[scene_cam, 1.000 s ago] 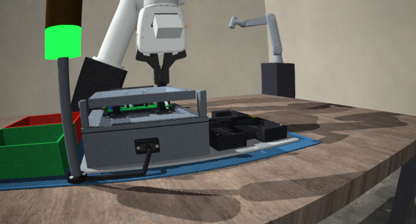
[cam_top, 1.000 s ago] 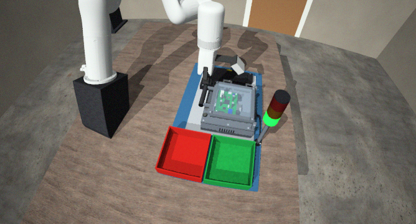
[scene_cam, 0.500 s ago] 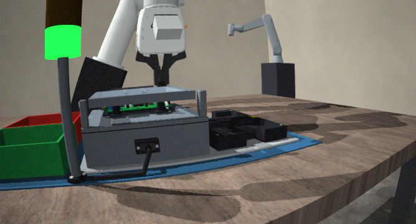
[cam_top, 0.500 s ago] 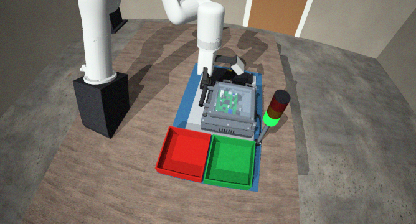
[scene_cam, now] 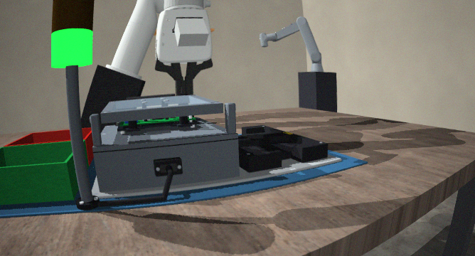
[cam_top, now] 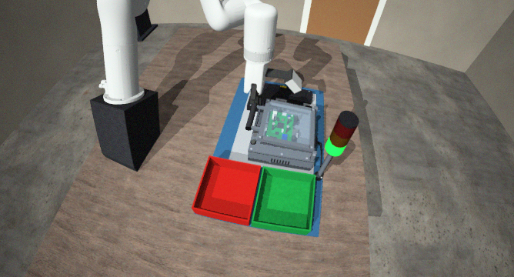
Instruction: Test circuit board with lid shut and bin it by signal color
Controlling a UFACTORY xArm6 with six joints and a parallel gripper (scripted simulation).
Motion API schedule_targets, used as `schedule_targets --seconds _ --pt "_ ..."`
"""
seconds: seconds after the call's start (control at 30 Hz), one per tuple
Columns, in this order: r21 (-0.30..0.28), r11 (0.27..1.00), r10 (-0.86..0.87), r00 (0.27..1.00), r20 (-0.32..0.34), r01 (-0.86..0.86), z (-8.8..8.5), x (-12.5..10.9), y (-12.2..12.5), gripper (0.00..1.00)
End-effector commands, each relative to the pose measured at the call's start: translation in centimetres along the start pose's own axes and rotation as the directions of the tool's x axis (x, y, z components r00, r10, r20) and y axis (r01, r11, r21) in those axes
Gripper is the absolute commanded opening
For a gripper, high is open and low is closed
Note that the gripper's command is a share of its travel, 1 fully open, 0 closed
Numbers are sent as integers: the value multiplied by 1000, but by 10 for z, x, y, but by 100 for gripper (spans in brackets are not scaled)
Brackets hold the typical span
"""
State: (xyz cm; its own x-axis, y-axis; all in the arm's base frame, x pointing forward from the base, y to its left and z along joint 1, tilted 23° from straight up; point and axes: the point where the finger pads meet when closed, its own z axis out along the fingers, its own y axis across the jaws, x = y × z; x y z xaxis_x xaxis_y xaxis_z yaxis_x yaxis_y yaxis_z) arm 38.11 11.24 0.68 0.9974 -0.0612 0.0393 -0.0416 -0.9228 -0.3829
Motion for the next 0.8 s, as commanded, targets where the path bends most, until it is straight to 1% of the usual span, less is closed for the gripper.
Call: schedule_targets --seconds 0.0,0.1,0.17,0.47,0.53,0.63,0.77 --pt "0 1000 -1 1000 -4 1 -1 2 0 0" --pt "0 1000 -1 1000 -4 1 -3 2 0 0" --pt "0 1000 -1 1000 -4 1 -8 2 0 0" --pt "0 1000 -1 1000 -4 1 -56 2 0 0" --pt "0 1000 -1 1000 -4 1 -56 2 0 0" --pt "0 1000 -1 1000 -4 1 -61 1 0 0" --pt "0 1000 -1 1000 -4 1 -61 1 0 0"
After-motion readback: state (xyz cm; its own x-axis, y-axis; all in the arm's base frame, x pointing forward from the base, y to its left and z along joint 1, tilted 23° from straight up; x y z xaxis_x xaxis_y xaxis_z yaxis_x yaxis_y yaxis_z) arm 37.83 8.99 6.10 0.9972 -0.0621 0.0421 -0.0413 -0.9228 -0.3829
